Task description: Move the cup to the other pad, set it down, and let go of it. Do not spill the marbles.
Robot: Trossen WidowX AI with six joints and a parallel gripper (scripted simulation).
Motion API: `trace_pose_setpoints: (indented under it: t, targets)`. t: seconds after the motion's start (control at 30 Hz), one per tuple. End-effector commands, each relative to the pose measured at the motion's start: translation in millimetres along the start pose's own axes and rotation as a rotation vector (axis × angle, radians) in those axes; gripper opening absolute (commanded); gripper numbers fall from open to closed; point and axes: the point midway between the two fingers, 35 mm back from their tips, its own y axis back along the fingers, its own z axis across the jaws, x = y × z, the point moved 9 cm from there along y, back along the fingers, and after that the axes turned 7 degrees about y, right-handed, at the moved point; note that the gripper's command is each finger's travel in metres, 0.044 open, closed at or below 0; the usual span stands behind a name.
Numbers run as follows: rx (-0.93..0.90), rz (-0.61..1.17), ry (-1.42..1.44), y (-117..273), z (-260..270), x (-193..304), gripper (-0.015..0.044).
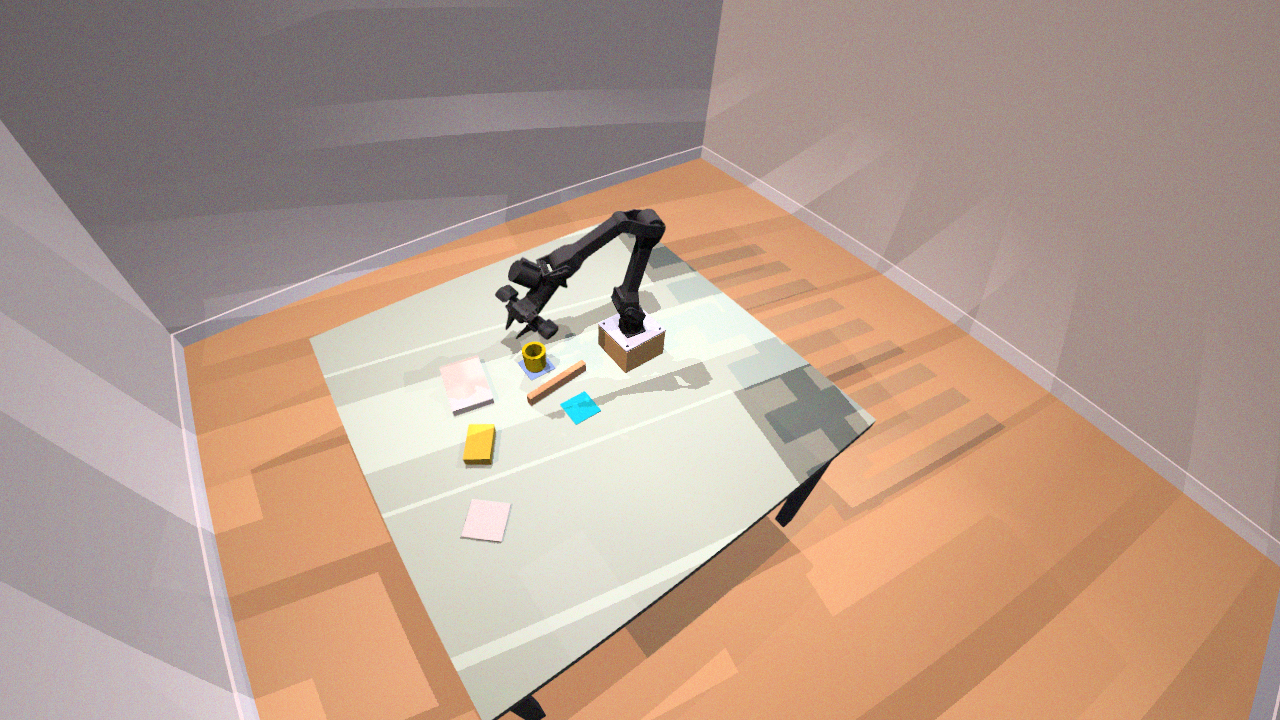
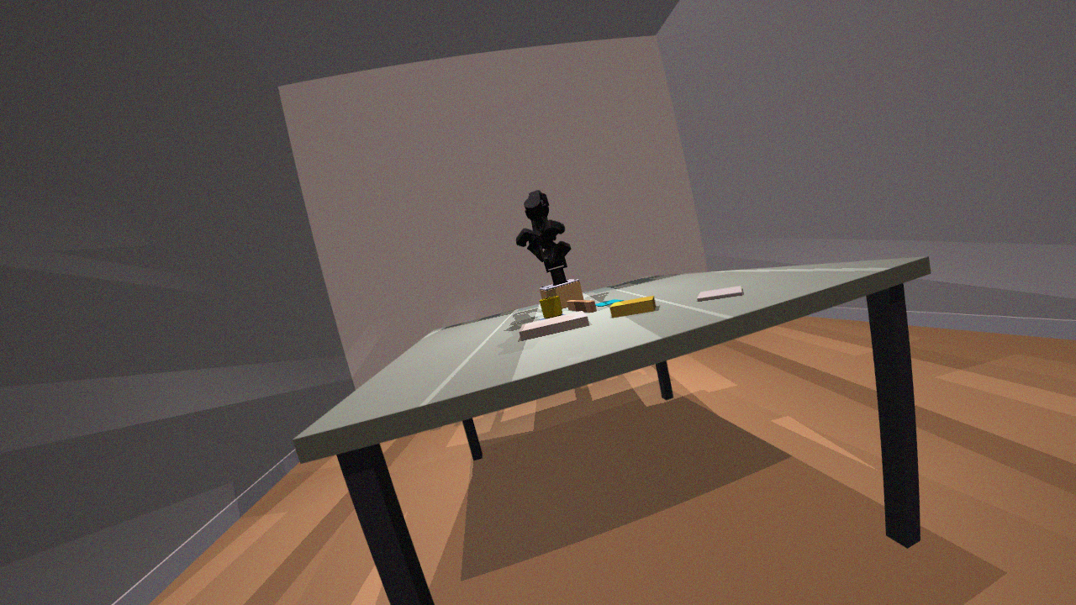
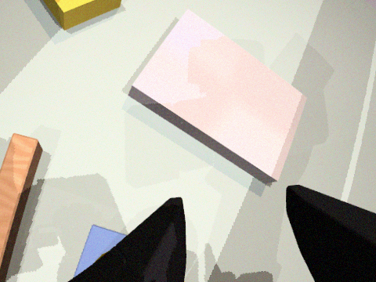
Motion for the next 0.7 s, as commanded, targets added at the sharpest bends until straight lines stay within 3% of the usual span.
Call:
trace_pose_setpoints:
  t: [0.0,0.13,0.67]
  targets:
    - [-0.412,0.246,0.378,-32.1,17.6,37.0,0.0166]
    - [-0.613,0.285,0.516,-39.5,25.4,51.4,0.0166]
    - [-0.613,0.285,0.516,-49.9,29.7,48.1,0.0166]
